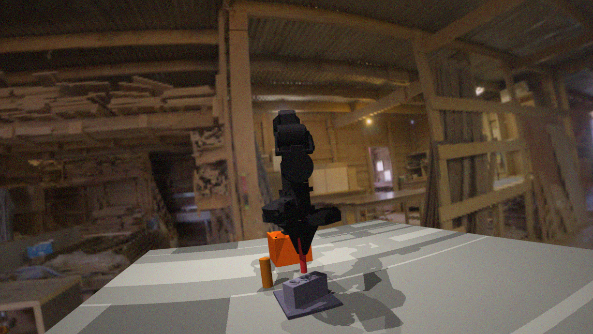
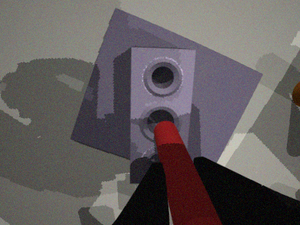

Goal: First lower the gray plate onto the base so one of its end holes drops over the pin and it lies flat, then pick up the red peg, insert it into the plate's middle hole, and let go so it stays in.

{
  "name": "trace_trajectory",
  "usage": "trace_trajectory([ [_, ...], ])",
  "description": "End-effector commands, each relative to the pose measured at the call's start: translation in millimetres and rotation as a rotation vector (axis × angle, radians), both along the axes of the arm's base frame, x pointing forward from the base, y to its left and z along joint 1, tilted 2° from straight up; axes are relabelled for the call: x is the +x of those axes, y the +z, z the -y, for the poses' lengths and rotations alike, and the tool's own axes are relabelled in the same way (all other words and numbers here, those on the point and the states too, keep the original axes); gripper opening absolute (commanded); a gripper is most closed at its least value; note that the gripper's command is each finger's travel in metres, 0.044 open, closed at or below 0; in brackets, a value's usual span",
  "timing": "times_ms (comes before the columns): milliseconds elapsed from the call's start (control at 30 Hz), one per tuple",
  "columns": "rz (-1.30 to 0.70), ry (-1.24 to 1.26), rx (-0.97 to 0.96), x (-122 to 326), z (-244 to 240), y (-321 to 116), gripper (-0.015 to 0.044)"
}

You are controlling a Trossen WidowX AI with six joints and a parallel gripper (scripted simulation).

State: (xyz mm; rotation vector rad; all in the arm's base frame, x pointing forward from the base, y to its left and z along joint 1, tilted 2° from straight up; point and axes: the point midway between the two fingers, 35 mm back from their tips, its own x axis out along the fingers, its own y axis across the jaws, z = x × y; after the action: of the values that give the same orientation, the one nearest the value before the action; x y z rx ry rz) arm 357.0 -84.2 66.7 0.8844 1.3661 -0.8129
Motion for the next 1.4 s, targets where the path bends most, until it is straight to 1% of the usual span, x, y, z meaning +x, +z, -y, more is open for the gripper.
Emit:
trace_trajectory([
  [0, 0.002, 0.005, 0.003, -0.2, -0.5, 0.7, 0.0],
  [633, 0.001, 0.0, 0.0, 0.0, 0.0, 0.0, 0.0],
  [1067, 0.002, 0.005, 0.003, 0.3, -1.7, -16.6, 0.0],
  [1367, 0.003, 0.003, -0.001, 0.2, -0.9, -14.5, 0.0],
])
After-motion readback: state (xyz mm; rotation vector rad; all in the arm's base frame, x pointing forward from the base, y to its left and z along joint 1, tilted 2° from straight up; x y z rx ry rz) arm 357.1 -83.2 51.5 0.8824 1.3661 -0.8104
